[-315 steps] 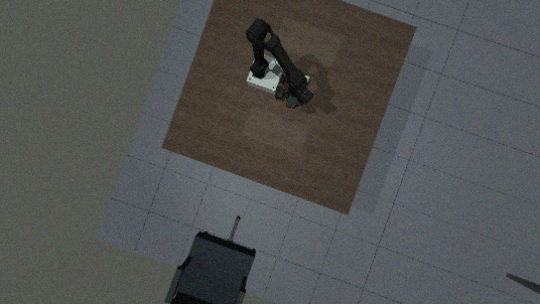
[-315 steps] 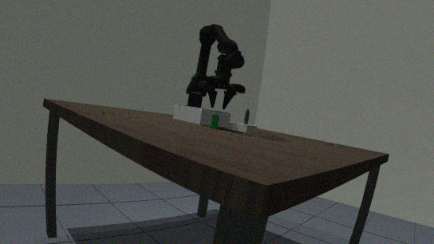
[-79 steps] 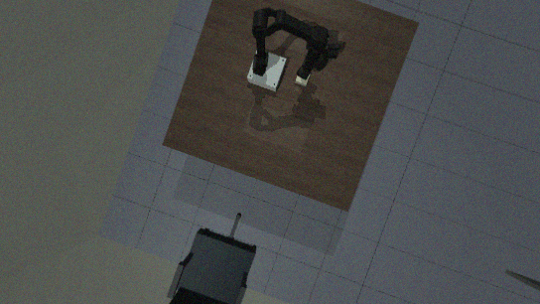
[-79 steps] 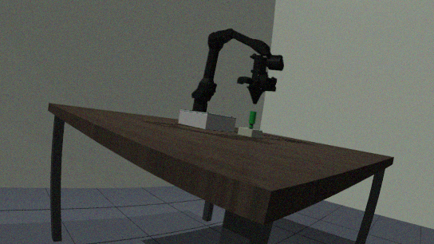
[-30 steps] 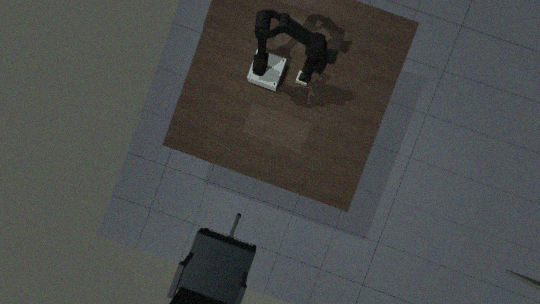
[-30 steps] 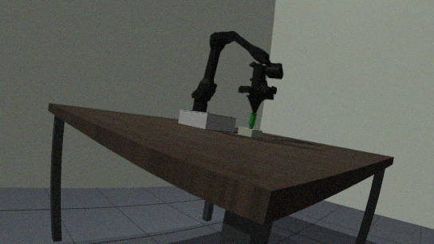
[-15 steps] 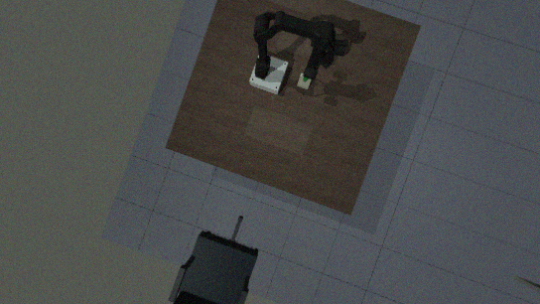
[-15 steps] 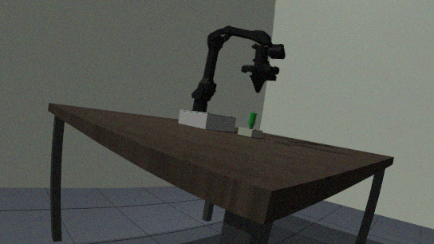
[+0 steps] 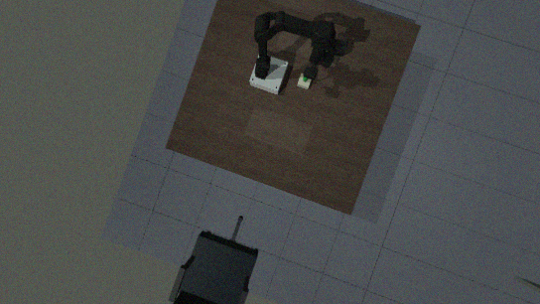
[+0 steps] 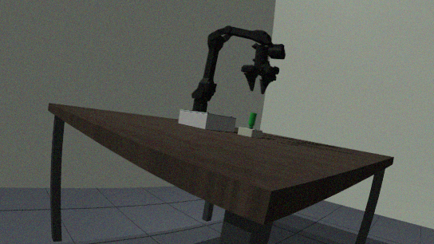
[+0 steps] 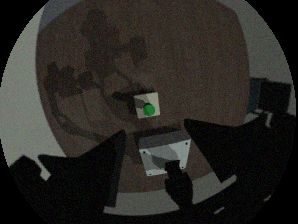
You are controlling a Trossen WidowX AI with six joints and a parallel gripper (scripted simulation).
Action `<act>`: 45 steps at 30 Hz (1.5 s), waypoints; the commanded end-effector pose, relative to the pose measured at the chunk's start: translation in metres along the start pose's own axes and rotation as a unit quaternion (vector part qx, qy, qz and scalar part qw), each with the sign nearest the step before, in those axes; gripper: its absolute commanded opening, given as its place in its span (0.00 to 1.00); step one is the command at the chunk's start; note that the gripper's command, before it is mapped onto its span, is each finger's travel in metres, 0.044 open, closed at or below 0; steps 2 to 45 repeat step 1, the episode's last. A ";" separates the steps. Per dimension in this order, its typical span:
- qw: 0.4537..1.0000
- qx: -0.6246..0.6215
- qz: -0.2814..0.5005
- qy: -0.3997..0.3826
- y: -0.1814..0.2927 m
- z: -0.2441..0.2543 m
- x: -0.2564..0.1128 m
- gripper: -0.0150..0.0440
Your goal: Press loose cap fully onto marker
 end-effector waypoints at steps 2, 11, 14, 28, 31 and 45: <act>1.000 -0.002 0.000 0.000 0.000 0.000 0.000 1.00; 1.000 -0.002 0.000 0.000 0.000 0.000 0.000 1.00; 1.000 -0.002 0.000 0.000 0.000 0.000 0.000 1.00; 1.000 -0.002 0.000 0.000 0.000 0.000 0.000 1.00; 1.000 -0.002 0.000 0.000 0.000 0.000 0.000 1.00; 1.000 -0.002 0.000 0.000 0.000 0.000 0.000 1.00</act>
Point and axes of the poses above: the point midway between the two fingers, 35 mm back from their tips, its own x axis out along the fingers, its own z axis across the jaws, y = z × x, the point moved 9 cm from there along -x, back along the fingers, and after that the axes turned 3 degrees about x, right-handed, at the moved point
